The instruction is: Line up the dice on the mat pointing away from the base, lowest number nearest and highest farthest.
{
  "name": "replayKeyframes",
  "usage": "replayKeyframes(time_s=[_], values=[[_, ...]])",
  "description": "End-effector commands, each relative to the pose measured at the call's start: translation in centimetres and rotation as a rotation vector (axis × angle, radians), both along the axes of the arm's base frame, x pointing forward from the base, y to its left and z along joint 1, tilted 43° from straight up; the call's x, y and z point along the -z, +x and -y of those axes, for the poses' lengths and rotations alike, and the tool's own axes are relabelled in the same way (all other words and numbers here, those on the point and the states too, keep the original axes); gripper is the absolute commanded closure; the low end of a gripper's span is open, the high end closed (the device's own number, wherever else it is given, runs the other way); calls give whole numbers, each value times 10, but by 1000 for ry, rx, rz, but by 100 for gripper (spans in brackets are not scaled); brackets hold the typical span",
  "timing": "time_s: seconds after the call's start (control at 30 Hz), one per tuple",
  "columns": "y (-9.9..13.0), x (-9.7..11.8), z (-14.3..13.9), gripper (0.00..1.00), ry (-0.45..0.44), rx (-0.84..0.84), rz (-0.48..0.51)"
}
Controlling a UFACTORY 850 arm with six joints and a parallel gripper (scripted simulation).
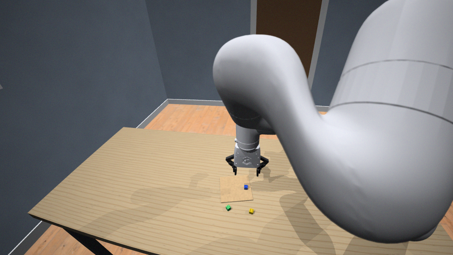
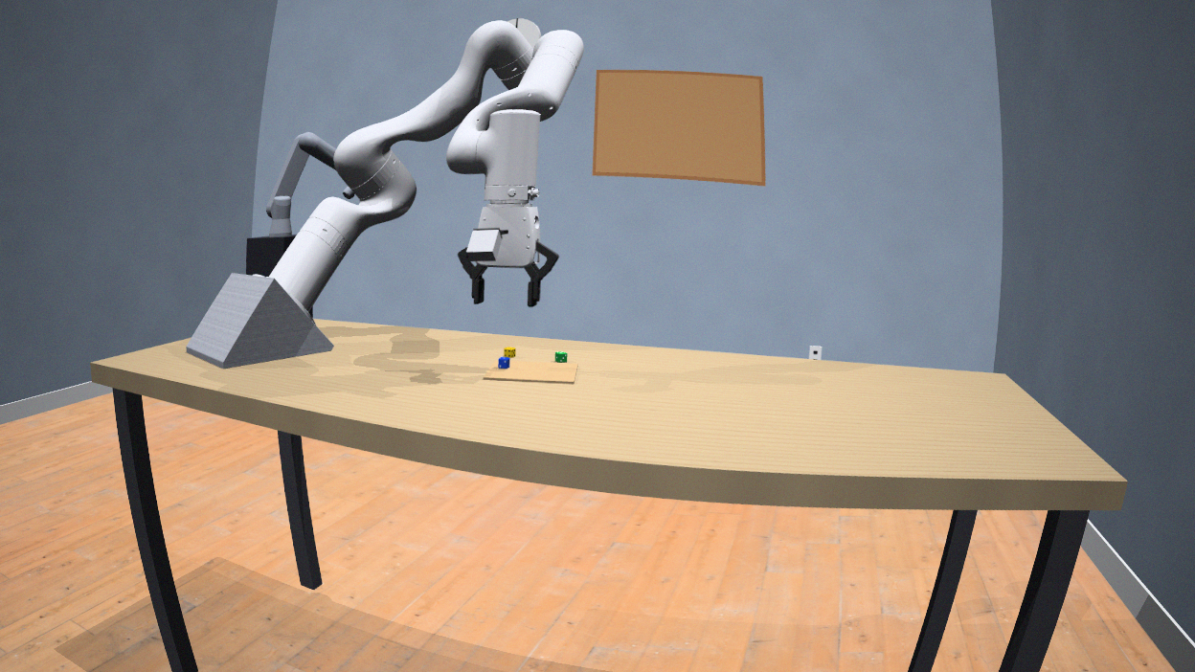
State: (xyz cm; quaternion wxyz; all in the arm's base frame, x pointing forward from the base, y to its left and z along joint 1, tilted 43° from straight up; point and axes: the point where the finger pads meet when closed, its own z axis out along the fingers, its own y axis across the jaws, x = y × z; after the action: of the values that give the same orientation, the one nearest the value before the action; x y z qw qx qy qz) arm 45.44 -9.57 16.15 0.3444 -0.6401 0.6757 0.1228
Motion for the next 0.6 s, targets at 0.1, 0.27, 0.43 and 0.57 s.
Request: replayKeyframes(time_s=[0.1, 0.27, 0.43, 0.57], values=[[0, 0, 1, 0, -1, 1, 1], [18, -16, -17, 0, -60, -132, 108], [30, -28, -32, 0, -101, -228, 186], [42, -40, -47, 0, -140, -321, 263]])
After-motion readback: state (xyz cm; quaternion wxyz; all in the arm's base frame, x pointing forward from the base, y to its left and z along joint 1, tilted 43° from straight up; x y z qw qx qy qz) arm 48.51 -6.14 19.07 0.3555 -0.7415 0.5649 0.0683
